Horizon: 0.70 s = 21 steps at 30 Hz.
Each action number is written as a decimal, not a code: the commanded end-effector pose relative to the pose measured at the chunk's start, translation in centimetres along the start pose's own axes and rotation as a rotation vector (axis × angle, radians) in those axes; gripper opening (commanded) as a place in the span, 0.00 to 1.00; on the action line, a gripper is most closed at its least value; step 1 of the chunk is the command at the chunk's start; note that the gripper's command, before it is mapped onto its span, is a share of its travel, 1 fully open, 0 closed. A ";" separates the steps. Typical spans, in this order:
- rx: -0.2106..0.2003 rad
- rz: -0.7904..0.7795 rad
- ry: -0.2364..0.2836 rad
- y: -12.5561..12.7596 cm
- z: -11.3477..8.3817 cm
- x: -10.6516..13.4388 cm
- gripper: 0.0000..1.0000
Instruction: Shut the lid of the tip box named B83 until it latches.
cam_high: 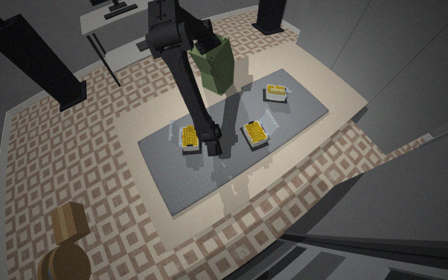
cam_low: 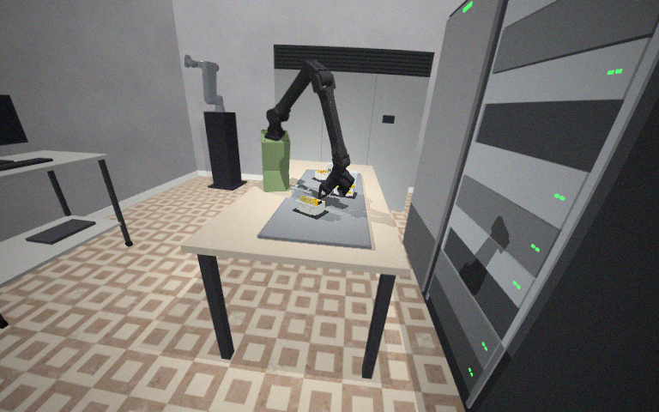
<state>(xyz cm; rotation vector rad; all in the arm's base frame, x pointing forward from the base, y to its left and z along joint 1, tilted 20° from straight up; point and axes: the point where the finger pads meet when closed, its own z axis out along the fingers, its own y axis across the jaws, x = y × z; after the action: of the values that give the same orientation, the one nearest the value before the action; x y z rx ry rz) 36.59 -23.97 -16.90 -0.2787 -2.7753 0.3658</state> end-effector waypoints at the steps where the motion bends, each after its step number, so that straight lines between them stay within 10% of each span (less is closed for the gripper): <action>1: 0.003 0.001 -0.009 -0.1 -0.3 -0.3 0.00; 21: 0.000 0.012 -0.008 -0.3 -6.0 3.2 0.00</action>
<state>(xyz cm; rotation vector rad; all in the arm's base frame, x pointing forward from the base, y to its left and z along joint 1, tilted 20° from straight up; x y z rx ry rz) 36.57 -22.65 -11.36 -0.2779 -2.8015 0.3836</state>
